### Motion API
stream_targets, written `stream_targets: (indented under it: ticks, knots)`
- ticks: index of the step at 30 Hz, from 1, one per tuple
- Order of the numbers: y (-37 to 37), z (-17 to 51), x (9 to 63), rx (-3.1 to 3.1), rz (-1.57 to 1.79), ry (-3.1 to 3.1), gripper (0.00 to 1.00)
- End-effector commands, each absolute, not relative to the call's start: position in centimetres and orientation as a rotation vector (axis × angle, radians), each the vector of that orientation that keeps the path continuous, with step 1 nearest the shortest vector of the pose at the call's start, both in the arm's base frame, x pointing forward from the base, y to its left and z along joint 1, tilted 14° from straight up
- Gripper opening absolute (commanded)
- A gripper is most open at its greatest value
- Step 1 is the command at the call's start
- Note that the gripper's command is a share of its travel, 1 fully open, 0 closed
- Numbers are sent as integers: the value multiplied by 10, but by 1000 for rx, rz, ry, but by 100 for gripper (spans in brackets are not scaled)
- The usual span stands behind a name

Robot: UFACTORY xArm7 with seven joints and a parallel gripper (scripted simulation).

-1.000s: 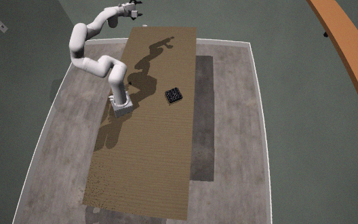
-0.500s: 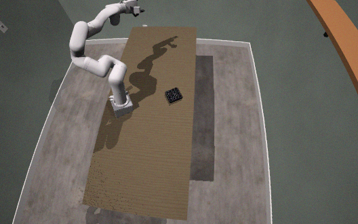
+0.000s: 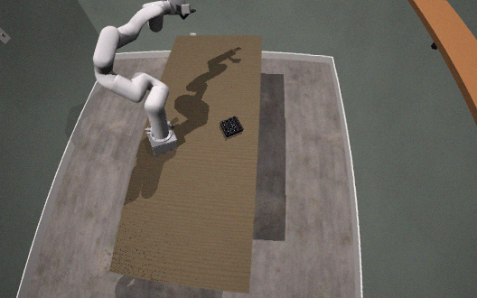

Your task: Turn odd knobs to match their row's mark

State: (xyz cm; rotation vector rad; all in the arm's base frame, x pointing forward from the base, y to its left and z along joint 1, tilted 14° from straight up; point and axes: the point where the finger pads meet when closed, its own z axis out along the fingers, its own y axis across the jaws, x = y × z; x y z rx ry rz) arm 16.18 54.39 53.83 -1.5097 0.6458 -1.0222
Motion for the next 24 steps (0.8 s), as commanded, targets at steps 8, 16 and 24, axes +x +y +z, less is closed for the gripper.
stream_targets:
  ticks: [8,16,24]
  knots:
    - [531,563,180,-1510,-1030,613,100]
    - [510,586,212,-1527,-1053,564,100]
    - [507,589,218,-1531,-1057,556,100]
